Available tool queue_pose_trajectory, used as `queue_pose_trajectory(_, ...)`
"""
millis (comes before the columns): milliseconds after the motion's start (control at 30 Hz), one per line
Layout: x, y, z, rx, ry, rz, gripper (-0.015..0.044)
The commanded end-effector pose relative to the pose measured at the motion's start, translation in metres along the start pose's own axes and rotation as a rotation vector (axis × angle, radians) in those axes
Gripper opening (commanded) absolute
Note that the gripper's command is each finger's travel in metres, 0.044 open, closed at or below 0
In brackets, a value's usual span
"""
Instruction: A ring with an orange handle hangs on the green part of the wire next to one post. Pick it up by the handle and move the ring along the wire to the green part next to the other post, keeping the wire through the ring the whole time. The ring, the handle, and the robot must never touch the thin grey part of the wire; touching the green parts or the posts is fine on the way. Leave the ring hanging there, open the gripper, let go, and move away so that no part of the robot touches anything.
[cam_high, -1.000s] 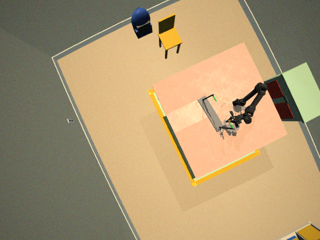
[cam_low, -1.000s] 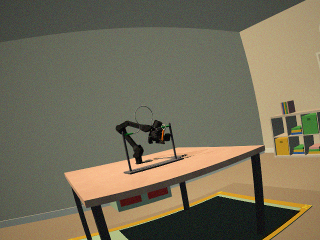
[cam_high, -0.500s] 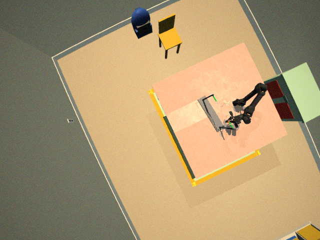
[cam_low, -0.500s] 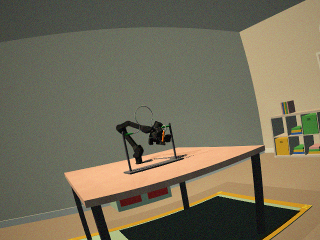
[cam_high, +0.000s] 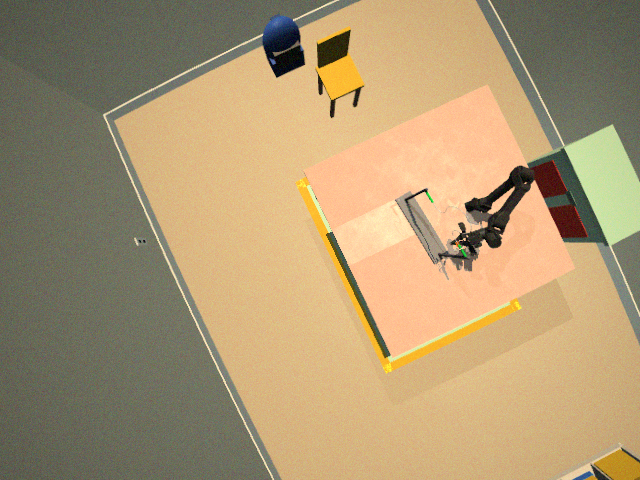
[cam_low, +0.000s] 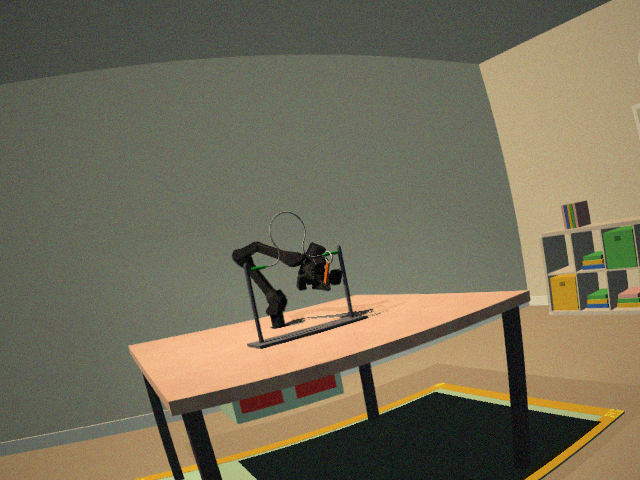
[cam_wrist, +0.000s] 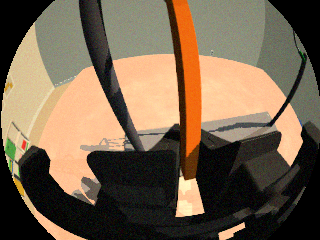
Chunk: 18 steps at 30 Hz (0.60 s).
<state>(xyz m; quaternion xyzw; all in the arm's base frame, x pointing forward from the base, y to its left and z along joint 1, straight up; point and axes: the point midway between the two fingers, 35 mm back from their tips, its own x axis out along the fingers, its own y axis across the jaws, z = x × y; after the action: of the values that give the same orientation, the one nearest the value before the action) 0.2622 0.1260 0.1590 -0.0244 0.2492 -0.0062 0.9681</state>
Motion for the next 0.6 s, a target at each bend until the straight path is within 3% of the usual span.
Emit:
queue_pose_trajectory(0,0.0,-0.001,-0.001,0.002,0.0,-0.005,-0.015)
queue_pose_trajectory(400,-0.002,0.0,0.0,0.0,0.001,0.0,0.016)
queue_pose_trajectory(567,-0.015,0.002,-0.001,0.003,0.006,-0.002,0.016)
